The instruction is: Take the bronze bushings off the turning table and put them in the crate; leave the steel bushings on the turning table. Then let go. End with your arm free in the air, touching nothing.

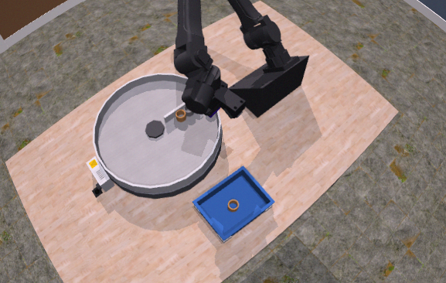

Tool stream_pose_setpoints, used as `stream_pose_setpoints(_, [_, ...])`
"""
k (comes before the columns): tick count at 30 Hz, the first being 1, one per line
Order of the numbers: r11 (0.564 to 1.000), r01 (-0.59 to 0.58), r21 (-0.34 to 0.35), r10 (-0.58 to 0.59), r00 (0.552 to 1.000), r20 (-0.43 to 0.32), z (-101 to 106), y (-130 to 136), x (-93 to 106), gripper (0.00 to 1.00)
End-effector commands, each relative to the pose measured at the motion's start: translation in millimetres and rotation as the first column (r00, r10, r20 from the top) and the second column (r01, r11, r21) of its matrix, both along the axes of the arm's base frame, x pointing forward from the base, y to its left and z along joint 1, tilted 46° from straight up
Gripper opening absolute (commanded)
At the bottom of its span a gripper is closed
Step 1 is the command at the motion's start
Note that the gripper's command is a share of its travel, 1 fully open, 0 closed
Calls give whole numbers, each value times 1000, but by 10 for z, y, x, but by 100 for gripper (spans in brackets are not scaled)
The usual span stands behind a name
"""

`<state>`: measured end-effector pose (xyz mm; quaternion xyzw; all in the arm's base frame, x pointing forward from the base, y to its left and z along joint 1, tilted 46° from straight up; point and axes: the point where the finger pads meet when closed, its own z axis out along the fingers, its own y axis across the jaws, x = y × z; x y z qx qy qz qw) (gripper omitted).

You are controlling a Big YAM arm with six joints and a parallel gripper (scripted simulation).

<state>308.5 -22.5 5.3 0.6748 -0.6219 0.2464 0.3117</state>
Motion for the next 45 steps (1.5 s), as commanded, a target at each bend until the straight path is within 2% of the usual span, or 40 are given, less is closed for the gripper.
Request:
stream_pose_setpoints(1, [1000,-24,13,24,1000,-18,284,-203,-91,13])
stream_pose_setpoints(5, [1000,-24,12,24,1000,-19,416,-334,-214,13])
stream_pose_setpoints(6, [1000,-24,17,24,1000,2,468,-320,-128,13])
stream_pose_setpoints(7, [999,-49,16,50,999,-5,433,-234,-69,13])
stream_pose_setpoints(9, [999,-49,16,50,999,-5,433,-234,-69,13])
stream_pose_setpoints(10, [998,-55,12,55,998,-34,357,-253,-216,13])
stream_pose_setpoints(11, [998,-55,12,55,998,-34,357,-253,-216,13])
stream_pose_setpoints(14, [998,-56,24,55,998,26,498,-204,-32,13])
stream_pose_setpoints(19, [998,-55,19,55,998,1,435,-217,-81,13])
stream_pose_setpoints(45, [998,-56,19,55,998,3,440,-217,-79,13])
